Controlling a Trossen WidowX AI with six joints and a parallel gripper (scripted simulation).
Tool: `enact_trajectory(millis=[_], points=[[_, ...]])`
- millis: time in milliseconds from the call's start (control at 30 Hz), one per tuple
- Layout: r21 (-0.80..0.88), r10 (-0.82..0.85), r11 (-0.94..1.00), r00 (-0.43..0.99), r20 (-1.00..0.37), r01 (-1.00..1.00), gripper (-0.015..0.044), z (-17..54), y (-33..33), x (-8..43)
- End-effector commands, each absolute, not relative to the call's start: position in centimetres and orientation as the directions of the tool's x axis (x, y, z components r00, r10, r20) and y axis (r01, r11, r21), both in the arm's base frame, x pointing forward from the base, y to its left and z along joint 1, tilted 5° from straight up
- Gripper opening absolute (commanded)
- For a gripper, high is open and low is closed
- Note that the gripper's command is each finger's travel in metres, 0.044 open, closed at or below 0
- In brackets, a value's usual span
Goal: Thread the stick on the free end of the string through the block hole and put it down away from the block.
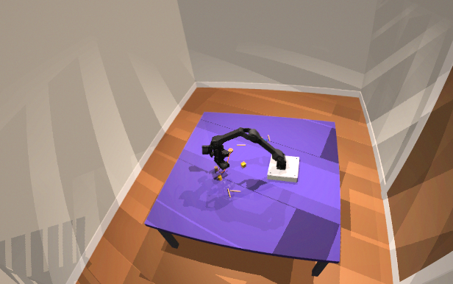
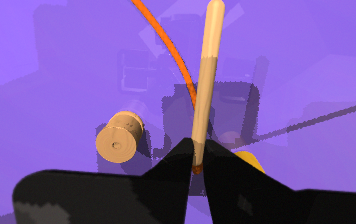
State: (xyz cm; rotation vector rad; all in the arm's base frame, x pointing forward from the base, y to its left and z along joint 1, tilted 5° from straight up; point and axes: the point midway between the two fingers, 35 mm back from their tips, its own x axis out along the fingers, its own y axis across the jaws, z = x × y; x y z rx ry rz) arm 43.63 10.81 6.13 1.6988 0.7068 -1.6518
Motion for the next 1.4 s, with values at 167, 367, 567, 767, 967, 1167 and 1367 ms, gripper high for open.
enact_trajectory(millis=[167, 367, 567, 767, 967, 1167, 1367], points=[[0.088, -0.064, -0.643, 0.061, -0.996, 0.761, 0.0000, 6.2, 11.8, 44.5], [0.088, -0.063, -0.644, 0.061, -0.996, 0.760, 0.0000, 6.2, 12.4, 44.9], [0.087, -0.063, -0.645, 0.061, -0.996, 0.759, 0.0000, 6.1, 13.0, 45.3], [0.087, -0.062, -0.646, 0.061, -0.996, 0.758, 0.0000, 6.1, 13.6, 45.7], [0.086, -0.062, -0.646, 0.061, -0.996, 0.758, 0.0000, 5.9, 13.6, 45.6], [0.086, -0.061, -0.646, 0.061, -0.996, 0.758, 0.0000, 5.4, 13.8, 45.2], [0.086, -0.061, -0.646, 0.061, -0.996, 0.758, 0.0000, 4.9, 13.9, 44.8]])
